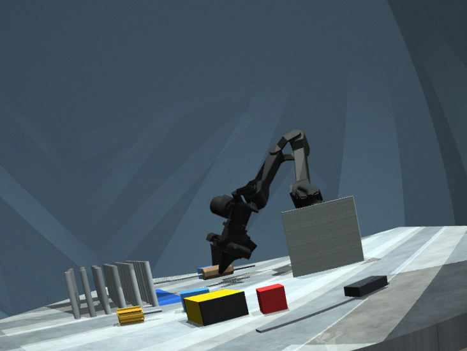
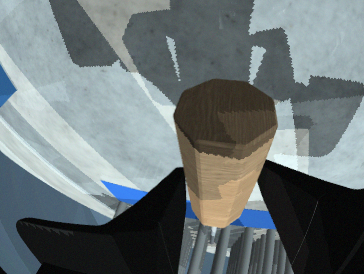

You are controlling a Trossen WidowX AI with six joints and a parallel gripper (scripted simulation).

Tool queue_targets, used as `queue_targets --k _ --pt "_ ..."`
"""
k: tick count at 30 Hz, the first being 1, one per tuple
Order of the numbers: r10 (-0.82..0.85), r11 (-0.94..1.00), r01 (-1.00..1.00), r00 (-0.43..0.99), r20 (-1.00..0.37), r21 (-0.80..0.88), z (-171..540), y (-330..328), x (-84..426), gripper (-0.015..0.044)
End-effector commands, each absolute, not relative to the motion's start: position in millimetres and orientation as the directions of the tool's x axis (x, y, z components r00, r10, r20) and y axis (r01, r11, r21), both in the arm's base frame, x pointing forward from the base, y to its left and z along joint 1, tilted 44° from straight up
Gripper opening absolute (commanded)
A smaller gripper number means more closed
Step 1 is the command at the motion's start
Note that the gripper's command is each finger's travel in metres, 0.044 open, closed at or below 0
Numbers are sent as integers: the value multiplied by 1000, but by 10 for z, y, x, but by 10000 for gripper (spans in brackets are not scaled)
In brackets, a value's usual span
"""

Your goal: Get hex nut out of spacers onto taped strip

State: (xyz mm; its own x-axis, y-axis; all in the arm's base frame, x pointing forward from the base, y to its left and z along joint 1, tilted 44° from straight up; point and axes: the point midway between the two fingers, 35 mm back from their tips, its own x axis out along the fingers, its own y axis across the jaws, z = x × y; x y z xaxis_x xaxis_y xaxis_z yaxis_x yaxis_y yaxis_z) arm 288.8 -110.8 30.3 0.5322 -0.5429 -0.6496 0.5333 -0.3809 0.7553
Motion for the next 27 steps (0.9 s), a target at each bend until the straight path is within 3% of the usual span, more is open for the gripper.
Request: queue_targets --k 1,27 --pt "-538 -378 535 538 -650 755 296 -1094 2915 0" --pt "-538 -379 533 538 -649 756 253 -1052 3030 0"
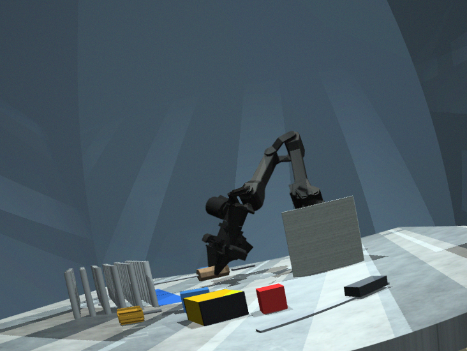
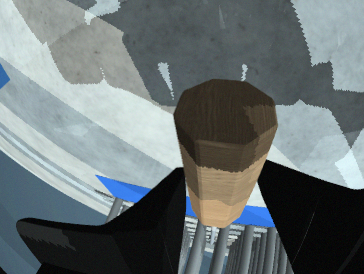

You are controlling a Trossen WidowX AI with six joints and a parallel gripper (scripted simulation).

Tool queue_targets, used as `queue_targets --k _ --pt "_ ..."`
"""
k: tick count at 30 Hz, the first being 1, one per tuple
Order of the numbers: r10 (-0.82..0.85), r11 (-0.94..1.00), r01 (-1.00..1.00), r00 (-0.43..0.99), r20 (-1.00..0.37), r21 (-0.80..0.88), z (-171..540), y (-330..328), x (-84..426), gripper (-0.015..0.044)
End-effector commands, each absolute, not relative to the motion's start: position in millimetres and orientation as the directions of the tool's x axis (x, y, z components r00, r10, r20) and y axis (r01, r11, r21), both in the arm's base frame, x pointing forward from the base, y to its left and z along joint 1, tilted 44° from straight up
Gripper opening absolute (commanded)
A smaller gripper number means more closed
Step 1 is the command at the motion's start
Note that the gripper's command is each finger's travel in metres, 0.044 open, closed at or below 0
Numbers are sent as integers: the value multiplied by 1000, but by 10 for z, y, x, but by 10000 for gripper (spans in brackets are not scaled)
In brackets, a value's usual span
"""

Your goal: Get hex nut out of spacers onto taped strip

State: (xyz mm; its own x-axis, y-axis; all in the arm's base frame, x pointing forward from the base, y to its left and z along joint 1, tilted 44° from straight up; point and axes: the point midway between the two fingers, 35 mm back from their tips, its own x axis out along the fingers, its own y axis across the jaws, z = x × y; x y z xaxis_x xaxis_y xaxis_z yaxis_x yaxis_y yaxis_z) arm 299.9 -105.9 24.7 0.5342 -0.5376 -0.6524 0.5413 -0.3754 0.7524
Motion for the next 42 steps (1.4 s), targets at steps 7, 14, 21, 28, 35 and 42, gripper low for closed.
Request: queue_targets --k 7,14,21,28,35,42 --pt "-538 -379 532 538 -649 757 240 -1040 3061 0" --pt "-538 -380 532 538 -648 757 228 -1027 3093 0" --pt "-538 -380 532 539 -648 757 214 -1013 3125 0" --pt "-538 -380 531 539 -648 757 201 -999 3157 0" --pt "-538 -380 531 539 -648 757 187 -985 3190 0" --pt "-538 -380 531 539 -648 757 172 -970 3223 0"
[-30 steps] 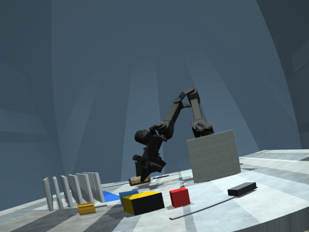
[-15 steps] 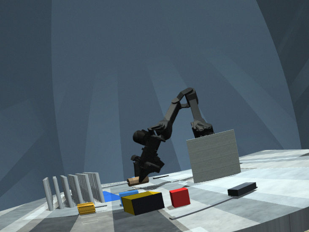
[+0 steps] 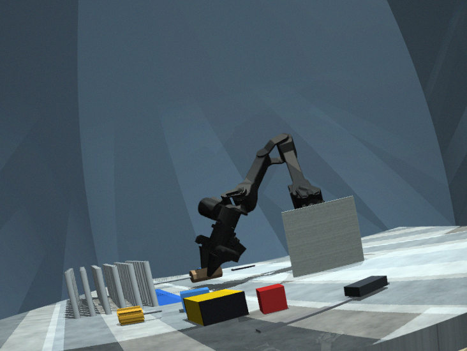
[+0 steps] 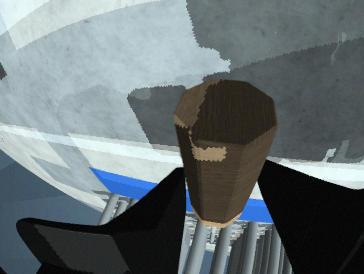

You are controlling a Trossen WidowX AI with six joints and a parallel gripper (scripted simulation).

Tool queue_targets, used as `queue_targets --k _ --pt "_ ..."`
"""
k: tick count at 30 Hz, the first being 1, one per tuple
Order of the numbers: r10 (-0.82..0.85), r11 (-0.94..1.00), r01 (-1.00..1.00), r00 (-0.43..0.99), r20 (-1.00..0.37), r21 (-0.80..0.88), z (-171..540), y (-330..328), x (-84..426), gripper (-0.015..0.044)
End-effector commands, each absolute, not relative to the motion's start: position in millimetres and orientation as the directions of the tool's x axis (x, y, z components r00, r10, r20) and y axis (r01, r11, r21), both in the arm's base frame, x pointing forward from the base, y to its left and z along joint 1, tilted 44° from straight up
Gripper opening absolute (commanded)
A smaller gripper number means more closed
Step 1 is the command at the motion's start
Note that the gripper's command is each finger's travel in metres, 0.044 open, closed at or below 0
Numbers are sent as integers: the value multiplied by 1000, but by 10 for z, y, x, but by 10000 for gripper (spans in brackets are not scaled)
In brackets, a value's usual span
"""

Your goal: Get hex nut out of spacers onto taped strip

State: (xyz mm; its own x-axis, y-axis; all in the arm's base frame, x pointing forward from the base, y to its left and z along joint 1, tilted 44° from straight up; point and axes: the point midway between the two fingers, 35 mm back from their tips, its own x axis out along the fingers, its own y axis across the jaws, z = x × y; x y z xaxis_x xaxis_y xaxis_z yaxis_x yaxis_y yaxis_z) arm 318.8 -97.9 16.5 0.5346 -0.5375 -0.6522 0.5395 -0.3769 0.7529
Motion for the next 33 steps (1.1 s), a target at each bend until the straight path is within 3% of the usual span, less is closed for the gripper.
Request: queue_targets --k 1,33 --pt "-538 -380 531 539 -648 757 170 -967 3227 0" --pt "-537 -381 530 540 -648 758 101 -894 3382 0"
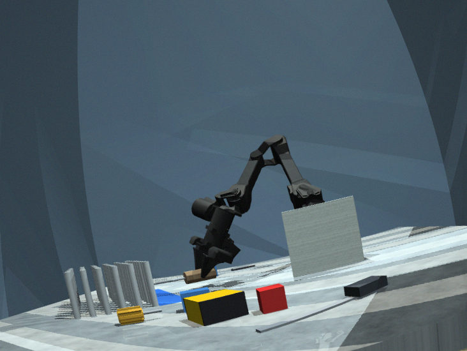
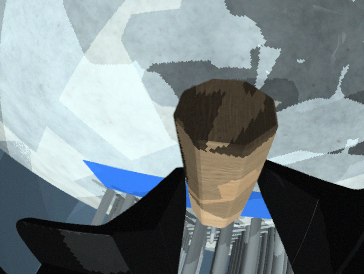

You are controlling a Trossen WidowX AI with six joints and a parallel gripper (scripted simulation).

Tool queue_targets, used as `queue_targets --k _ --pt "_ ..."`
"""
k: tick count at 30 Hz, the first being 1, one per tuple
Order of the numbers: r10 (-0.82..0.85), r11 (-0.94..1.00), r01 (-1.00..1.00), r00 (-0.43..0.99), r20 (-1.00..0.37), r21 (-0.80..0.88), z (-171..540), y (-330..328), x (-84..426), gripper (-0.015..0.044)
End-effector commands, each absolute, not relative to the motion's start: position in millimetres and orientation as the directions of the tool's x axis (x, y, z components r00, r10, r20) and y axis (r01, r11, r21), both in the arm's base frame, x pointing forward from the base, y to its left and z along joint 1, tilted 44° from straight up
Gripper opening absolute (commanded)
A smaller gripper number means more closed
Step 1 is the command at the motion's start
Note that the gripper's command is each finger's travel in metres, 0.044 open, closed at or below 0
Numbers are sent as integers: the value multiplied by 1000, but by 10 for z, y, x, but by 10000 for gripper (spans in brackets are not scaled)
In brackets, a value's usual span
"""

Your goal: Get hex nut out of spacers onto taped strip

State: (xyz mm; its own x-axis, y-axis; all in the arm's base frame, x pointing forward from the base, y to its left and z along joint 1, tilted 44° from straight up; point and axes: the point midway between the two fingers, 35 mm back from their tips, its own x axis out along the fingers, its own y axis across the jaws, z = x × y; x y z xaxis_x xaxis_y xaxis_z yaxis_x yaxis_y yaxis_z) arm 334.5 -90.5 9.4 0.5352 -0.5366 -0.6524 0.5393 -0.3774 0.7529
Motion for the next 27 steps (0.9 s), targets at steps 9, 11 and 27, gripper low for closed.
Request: queue_targets --k 9,11,27 --pt "-536 -381 530 541 -648 758 81 -873 3427 0" --pt "-536 -381 530 541 -648 758 76 -868 3438 0" --pt "-536 -381 530 541 -648 758 39 -828 3520 0"
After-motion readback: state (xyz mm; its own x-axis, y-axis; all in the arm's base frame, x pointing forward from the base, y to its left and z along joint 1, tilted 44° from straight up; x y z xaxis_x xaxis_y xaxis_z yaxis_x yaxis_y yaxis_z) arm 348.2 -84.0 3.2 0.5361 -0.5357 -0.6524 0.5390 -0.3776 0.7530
